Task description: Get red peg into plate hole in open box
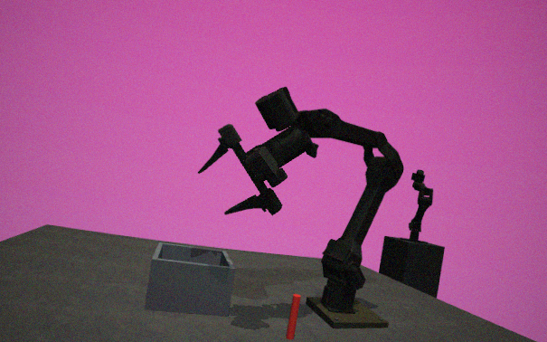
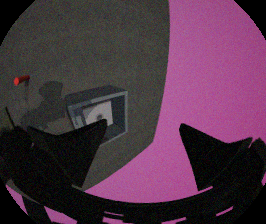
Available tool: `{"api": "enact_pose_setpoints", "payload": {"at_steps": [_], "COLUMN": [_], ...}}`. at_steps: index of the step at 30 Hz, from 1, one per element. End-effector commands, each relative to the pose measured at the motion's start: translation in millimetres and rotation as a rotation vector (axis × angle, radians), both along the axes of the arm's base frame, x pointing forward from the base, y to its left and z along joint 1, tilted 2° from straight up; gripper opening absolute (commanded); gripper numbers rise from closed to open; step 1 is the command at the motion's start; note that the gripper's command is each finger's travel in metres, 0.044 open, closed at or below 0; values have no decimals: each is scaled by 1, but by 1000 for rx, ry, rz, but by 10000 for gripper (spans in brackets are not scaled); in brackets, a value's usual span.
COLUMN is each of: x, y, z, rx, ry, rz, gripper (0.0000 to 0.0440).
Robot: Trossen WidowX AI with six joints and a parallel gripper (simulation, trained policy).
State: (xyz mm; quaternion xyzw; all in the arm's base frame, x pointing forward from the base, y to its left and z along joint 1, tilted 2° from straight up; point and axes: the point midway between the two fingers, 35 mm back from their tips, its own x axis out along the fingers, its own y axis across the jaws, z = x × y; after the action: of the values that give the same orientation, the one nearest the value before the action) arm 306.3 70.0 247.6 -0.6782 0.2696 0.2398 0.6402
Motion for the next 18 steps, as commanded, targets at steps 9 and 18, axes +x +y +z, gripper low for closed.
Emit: {"api": "enact_pose_setpoints", "payload": {"at_steps": [9, 18], "x": [-31, -56], "y": [13, 21], "z": [-13, -28], "rx": [276, 485], "ry": [74, 155], "rz": [-231, -450], "gripper": [440, 440]}}
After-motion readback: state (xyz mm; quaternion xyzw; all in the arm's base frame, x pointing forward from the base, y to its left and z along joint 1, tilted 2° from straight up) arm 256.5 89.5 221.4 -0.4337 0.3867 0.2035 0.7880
